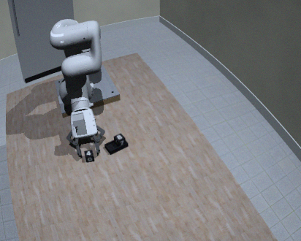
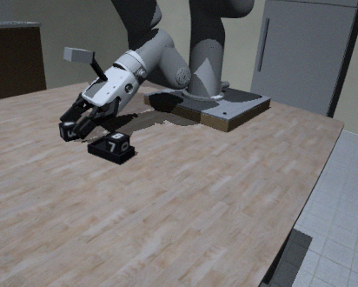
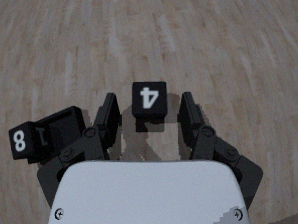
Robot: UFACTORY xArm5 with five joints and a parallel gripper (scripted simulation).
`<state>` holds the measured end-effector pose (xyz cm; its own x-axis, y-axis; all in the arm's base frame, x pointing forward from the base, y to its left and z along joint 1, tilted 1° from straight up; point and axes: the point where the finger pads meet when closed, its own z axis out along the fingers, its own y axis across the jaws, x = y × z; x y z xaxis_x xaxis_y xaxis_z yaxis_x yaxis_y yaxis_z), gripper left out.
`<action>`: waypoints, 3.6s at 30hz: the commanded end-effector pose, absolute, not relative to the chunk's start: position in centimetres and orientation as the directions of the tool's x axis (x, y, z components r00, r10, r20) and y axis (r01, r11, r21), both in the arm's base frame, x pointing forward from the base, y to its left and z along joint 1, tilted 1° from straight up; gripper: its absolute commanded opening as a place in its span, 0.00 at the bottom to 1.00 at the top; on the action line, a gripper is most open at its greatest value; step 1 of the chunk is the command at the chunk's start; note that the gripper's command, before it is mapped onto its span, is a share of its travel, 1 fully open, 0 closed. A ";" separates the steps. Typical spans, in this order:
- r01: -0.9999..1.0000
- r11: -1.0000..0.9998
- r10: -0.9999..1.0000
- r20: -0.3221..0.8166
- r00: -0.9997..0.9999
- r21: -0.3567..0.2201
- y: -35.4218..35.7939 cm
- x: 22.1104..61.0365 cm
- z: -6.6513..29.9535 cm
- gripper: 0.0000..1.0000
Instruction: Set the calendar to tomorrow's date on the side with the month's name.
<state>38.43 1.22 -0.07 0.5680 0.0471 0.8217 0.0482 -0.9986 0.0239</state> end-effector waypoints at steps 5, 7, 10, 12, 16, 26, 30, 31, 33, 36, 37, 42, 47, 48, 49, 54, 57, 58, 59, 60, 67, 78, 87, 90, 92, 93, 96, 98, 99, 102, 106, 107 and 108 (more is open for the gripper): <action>0.048 -0.999 0.047 0.823 0.567 0.024 1.2 38.4 0.0 0.71; 0.048 -0.999 0.047 0.823 0.567 0.024 1.2 38.4 0.0 0.71; 0.048 -0.999 0.047 0.823 0.567 0.024 1.2 38.4 0.0 0.71; 0.048 -0.999 0.047 0.823 0.567 0.024 1.2 38.4 0.0 0.71; 0.048 -0.999 0.047 0.823 0.567 0.024 1.2 38.4 0.2 0.71; 0.048 -0.999 0.047 0.823 0.566 0.024 1.2 38.4 1.9 0.71; 0.043 -0.999 0.036 0.824 0.566 0.014 1.3 38.4 3.4 0.71; 0.037 -0.999 0.025 0.825 0.565 0.004 1.3 38.4 3.7 0.71; 0.036 -0.999 0.021 0.824 0.566 0.000 1.4 38.4 4.4 0.71; 0.039 -0.999 0.022 0.823 0.567 0.000 1.5 38.4 5.3 0.71; 0.040 -0.999 0.023 0.823 0.567 0.000 1.5 38.4 5.6 0.71; 0.042 -0.999 0.024 0.823 0.567 0.000 1.6 38.4 6.2 0.71; 0.043 -0.999 0.025 0.823 0.567 0.000 1.7 38.4 6.8 0.71; 0.043 -0.999 0.025 0.823 0.567 0.000 1.7 38.4 6.8 0.71; 0.043 -0.999 0.025 0.823 0.567 0.000 1.7 38.4 6.8 0.71; 0.043 -0.999 0.025 0.819 0.574 0.000 1.7 38.4 6.9 0.71; 0.043 -0.999 0.025 0.813 0.581 0.000 1.7 38.5 6.9 0.71; 0.043 -0.999 0.026 0.806 0.591 0.000 1.7 38.5 6.9 0.71; 0.043 -0.999 0.026 0.798 0.603 0.000 1.7 38.6 6.9 0.71; 0.043 -0.999 0.027 0.788 0.615 0.000 1.7 38.6 6.9 0.71; 0.043 -0.999 0.029 0.749 0.661 0.000 1.7 38.5 7.0 0.71; 0.043 -0.999 0.031 0.687 0.726 0.000 1.7 38.7 7.1 0.71; 0.043 -0.999 0.033 0.649 0.760 0.000 1.7 38.8 7.2 0.71; 0.043 -0.999 0.033 0.639 0.769 0.000 1.7 38.8 7.2 0.71; 0.043 -0.999 0.034 0.612 0.790 0.000 1.7 38.9 7.2 0.71; 0.044 -0.999 0.035 0.599 0.800 0.000 1.7 38.9 7.2 0.71; 0.044 -0.999 0.036 0.574 0.818 0.000 1.7 38.9 7.3 0.71; 0.044 -0.999 0.036 0.571 0.820 0.000 1.7 38.9 7.4 0.71; 0.044 -0.999 0.036 0.571 0.820 0.000 1.7 38.9 7.4 0.71; 0.044 -0.999 0.036 0.550 0.834 0.000 1.7 39.0 7.3 0.71; 0.044 -0.999 0.038 0.505 0.862 0.000 1.7 39.1 7.4 0.71; 0.044 -0.999 0.038 0.505 0.862 0.000 1.7 39.1 7.4 0.71; 0.044 -0.999 0.038 0.491 0.870 0.000 1.7 39.1 7.4 0.71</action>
